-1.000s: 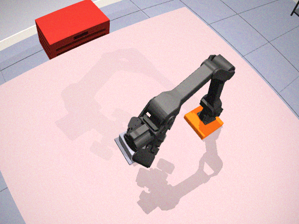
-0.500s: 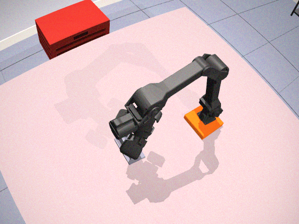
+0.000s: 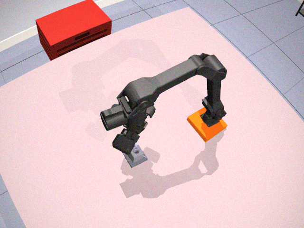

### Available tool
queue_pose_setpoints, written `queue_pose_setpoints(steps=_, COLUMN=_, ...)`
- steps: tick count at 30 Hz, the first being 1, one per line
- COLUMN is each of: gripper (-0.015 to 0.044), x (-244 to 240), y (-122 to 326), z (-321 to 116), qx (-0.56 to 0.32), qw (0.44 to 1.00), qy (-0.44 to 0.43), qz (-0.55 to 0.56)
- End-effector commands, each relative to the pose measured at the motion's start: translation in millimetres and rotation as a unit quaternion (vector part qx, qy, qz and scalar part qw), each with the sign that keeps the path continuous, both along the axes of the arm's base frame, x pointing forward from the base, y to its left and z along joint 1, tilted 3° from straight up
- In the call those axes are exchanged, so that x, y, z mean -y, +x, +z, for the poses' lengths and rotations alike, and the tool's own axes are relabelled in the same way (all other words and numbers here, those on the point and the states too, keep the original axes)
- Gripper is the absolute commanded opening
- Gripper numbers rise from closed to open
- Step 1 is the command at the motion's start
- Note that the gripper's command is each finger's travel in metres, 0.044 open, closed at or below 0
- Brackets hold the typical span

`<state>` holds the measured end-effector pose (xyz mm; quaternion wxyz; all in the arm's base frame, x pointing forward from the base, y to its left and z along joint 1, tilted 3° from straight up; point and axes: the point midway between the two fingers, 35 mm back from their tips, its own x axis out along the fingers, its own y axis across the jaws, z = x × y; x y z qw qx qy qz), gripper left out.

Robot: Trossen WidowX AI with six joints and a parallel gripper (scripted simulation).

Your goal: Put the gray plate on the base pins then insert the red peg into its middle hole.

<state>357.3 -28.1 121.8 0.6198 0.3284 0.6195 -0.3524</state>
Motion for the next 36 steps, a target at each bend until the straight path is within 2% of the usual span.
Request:
queue_pose_setpoints(steps=1, gripper=0.0000, x=0.7, y=2.1, z=1.8, qx=0.003, qw=1.000, qy=-0.003, qz=0.004)
queue_pose_setpoints(steps=36, gripper=0.0000, x=-0.2, y=-0.4, z=1.7, qx=0.002, qw=1.000, qy=-0.001, qz=0.003)
